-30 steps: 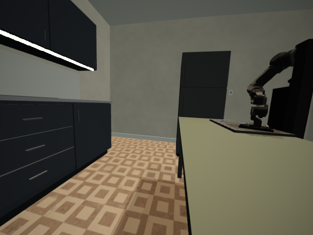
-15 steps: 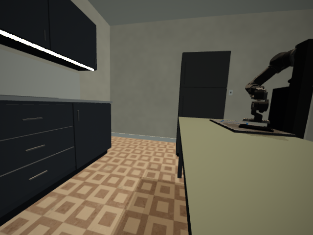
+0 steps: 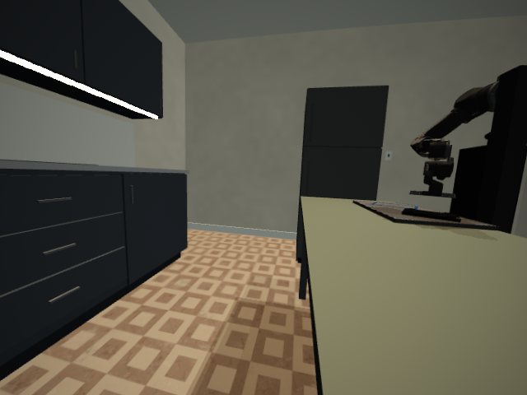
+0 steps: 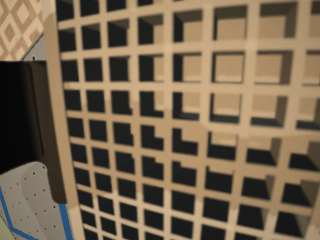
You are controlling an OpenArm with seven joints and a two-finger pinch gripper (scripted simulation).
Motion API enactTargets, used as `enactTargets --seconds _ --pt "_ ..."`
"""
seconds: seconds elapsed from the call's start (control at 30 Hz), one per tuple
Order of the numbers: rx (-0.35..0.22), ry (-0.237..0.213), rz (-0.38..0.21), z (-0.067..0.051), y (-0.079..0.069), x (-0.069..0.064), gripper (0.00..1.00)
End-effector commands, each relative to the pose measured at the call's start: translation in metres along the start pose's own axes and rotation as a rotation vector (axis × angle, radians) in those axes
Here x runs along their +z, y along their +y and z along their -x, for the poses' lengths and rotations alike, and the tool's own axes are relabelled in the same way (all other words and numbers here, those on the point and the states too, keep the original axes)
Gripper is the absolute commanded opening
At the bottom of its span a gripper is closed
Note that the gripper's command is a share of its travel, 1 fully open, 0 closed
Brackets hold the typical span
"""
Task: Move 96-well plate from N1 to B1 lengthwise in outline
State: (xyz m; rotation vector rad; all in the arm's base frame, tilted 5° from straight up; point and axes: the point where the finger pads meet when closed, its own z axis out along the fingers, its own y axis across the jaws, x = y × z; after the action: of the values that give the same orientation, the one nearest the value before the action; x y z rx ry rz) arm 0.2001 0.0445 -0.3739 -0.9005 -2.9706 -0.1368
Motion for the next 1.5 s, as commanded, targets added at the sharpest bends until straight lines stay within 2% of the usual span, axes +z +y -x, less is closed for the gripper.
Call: enactTargets --seconds 0.0,0.3,0.47,0.87,1.03,1.43,1.47 --pt "0.01 0.006 -0.024 -0.001 -0.006 0.002 0.0" --pt "0.01 0.006 -0.024 -0.001 -0.006 0.002 0.0" --pt "0.01 0.006 -0.024 -0.002 -0.007 -0.029 0.0" --pt "0.01 0.006 -0.024 -0.002 -0.007 -0.029 0.0" --pt "0.0 0.008 -0.023 -0.004 -0.007 -0.021 0.0" --pt "0.0 0.008 -0.023 -0.004 -0.007 -0.021 0.0" --pt "0.002 0.008 -0.029 0.0 -0.016 -0.02 0.0"
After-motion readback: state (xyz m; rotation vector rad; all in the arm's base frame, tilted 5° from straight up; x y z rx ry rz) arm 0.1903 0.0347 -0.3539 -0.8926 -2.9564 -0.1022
